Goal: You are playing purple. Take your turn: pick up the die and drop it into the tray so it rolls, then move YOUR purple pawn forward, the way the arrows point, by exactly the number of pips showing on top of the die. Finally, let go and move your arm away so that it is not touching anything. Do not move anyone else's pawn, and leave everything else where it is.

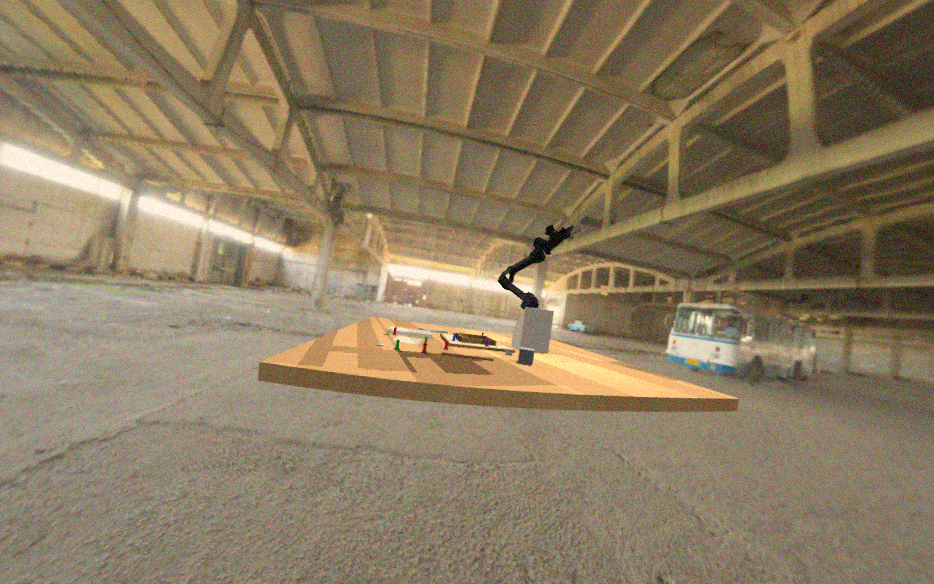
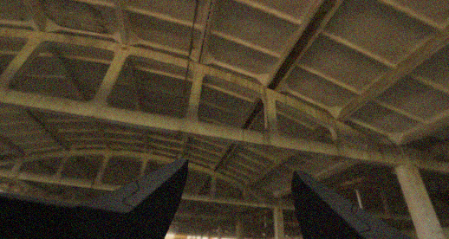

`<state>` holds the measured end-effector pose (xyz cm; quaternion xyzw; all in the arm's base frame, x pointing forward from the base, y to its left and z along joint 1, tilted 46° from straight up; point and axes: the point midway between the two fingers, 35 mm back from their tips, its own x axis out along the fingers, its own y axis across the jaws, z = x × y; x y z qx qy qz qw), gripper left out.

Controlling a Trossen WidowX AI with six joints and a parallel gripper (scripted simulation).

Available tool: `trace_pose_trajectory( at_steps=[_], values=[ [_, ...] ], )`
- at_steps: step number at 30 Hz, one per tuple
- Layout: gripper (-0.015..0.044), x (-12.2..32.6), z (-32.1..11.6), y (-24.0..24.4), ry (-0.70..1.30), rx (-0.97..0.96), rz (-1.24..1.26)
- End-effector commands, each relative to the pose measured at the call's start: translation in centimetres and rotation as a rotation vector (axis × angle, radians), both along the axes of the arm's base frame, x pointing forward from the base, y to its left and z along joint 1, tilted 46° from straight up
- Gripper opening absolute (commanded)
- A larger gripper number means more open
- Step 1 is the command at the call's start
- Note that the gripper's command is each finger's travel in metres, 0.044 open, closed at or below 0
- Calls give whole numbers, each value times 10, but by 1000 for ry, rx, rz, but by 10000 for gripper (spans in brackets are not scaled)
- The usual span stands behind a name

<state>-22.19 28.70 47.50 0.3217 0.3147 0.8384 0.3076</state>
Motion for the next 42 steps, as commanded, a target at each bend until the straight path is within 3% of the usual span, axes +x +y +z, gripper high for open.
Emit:
trace_pose_trajectory(
  at_steps=[1,11,21,31,42],
  values=[
    [275,13,-42,45,-50,-132,-104],
    [275,90,-170,141,-170,-510,-395],
    [275,196,-296,178,-268,-867,-688],
    [275,304,-421,150,-338,-1268,-929],
    [275,401,-545,43,-297,-1811,-1187]
  ],
)
